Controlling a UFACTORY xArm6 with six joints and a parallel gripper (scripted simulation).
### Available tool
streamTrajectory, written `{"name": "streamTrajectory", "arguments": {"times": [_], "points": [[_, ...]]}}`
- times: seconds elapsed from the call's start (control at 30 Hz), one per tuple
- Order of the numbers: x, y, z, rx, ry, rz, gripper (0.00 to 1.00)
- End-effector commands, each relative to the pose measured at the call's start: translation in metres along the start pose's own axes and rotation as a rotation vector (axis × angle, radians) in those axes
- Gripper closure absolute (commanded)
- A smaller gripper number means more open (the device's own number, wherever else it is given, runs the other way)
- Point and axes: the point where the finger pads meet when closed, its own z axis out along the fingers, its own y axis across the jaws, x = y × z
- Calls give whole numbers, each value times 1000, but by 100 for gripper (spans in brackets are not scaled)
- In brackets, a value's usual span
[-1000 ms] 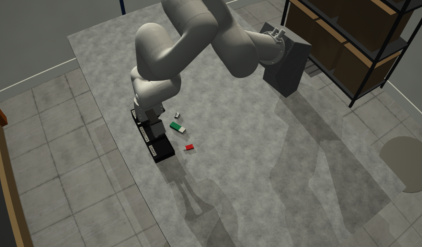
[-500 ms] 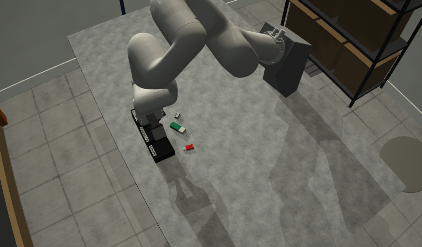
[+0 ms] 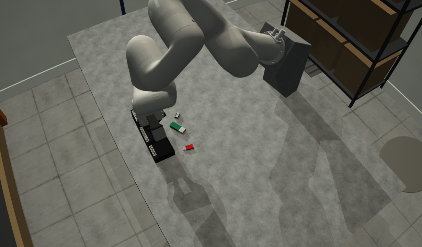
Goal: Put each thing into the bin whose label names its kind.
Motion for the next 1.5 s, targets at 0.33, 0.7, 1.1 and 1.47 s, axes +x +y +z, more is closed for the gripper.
{"name": "streamTrajectory", "arguments": {"times": [0.33, 0.7, 1.1, 1.47], "points": [[0, 1, 0, -2, -1, 0, 72], [0, 1, -7, -2, -1, 0, 72], [0, 1, -22, -2, -1, 0, 72], [0, 1, -37, -2, -1, 0, 72]]}}
